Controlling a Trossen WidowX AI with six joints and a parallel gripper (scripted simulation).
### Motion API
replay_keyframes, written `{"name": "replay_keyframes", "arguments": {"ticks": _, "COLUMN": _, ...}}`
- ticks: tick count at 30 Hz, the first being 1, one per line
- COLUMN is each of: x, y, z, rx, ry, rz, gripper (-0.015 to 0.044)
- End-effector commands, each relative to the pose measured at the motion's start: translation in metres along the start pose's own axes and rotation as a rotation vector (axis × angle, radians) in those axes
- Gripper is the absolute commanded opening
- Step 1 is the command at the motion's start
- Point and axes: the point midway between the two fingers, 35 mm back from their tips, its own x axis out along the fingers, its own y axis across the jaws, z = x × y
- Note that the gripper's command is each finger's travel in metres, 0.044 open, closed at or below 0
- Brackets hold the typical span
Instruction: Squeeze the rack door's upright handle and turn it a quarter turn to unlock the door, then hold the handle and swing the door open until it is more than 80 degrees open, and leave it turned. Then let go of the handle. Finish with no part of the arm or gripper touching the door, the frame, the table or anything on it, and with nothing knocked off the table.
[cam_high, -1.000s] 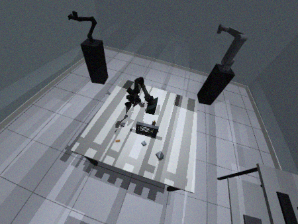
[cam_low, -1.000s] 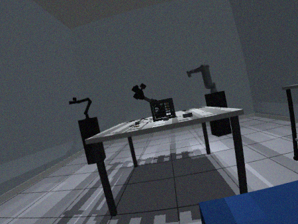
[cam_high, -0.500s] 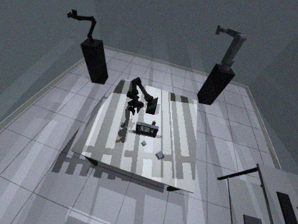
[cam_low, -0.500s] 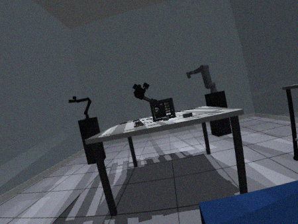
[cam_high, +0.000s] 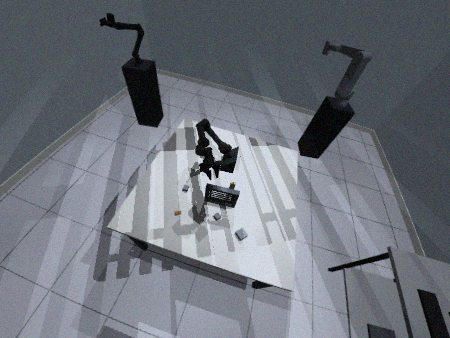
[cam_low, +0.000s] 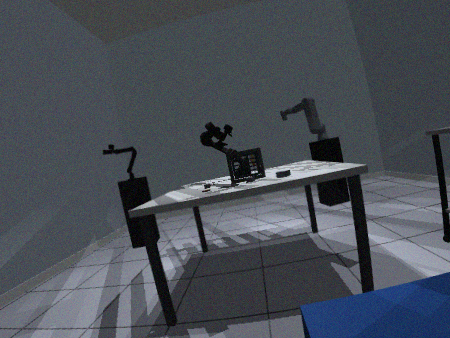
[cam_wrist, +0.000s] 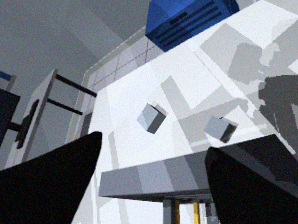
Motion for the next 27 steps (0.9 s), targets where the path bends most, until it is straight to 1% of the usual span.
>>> {"name": "replay_keyframes", "arguments": {"ticks": 1, "x": 0.010, "y": 0.006, "z": -0.010, "rx": -0.004, "ry": 0.073, "rz": -0.028, "gripper": 0.0295}}
{"name": "replay_keyframes", "arguments": {"ticks": 15, "x": 0.040, "y": 0.027, "z": -0.053, "rx": -0.057, "ry": 0.335, "rz": -0.165, "gripper": 0.0295}}
{"name": "replay_keyframes", "arguments": {"ticks": 27, "x": 0.053, "y": 0.037, "z": -0.089, "rx": -0.129, "ry": 0.530, "rz": -0.332, "gripper": 0.0295}}
